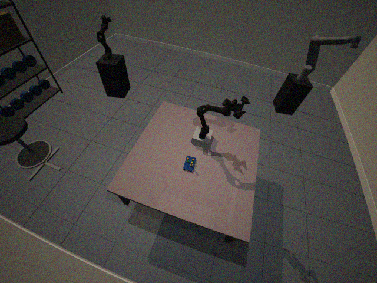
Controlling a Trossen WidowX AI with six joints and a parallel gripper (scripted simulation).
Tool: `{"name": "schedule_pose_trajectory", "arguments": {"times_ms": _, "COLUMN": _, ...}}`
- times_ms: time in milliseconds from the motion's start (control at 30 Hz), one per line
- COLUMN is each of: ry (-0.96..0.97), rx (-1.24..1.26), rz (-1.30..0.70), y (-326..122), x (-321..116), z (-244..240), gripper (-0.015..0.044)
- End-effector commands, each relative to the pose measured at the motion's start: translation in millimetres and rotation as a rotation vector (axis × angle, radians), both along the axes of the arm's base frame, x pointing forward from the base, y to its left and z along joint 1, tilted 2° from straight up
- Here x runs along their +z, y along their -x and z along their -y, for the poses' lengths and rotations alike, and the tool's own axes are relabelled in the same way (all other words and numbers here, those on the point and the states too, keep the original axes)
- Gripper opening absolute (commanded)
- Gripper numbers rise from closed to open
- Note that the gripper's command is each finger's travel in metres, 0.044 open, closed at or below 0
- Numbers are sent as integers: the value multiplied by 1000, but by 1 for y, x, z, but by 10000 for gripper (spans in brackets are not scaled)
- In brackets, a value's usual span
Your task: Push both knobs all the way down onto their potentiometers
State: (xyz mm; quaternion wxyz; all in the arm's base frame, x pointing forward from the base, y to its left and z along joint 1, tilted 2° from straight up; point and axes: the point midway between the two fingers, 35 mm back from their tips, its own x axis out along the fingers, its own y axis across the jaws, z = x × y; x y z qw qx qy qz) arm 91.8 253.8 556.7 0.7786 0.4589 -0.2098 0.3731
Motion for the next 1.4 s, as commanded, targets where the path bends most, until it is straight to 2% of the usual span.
{"name": "schedule_pose_trajectory", "arguments": {"times_ms": 0, "ry": 4, "rx": -3, "rz": 2, "y": 0, "x": 0, "z": 0, "gripper": 374}}
{"name": "schedule_pose_trajectory", "arguments": {"times_ms": 467, "ry": 364, "rx": -268, "rz": 113, "y": -46, "x": -26, "z": -33, "gripper": 6}}
{"name": "schedule_pose_trajectory", "arguments": {"times_ms": 1000, "ry": 835, "rx": -538, "rz": 205, "y": -119, "x": -73, "z": -54, "gripper": 0}}
{"name": "schedule_pose_trajectory", "arguments": {"times_ms": 1367, "ry": 1182, "rx": -686, "rz": 233, "y": -180, "x": -115, "z": -48, "gripper": 0}}
